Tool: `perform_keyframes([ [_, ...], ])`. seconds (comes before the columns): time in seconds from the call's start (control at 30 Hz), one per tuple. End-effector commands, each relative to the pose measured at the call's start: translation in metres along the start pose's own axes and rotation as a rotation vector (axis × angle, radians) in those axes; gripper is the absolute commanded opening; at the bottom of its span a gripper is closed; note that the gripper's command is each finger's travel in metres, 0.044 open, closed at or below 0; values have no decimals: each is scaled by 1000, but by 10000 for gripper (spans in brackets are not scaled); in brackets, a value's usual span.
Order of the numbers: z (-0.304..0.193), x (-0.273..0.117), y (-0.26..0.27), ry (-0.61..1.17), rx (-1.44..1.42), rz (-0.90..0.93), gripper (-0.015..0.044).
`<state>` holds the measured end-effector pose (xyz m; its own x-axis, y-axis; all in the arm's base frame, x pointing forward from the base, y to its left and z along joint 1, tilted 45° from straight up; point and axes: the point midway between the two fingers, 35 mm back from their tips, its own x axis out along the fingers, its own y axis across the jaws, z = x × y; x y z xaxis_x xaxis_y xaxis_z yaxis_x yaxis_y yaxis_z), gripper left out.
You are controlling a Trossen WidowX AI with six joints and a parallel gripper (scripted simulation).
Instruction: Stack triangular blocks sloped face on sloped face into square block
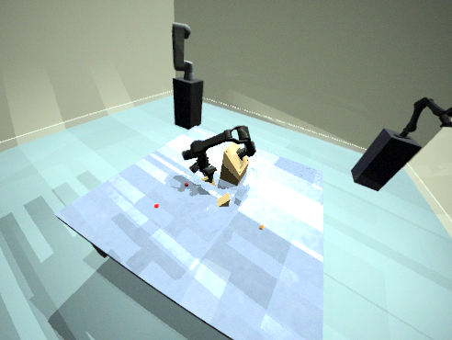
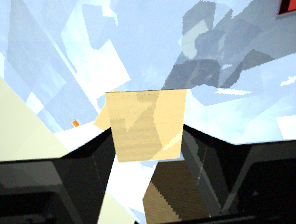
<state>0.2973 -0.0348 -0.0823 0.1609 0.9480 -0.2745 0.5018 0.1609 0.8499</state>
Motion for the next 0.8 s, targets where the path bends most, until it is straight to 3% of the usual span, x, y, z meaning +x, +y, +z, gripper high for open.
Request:
perform_keyframes([
  [0.0, -1, 0, 1, 5, -125, -25, 0],
  [0.77, -1, 1, 4, 84, -903, -161, 0],
])
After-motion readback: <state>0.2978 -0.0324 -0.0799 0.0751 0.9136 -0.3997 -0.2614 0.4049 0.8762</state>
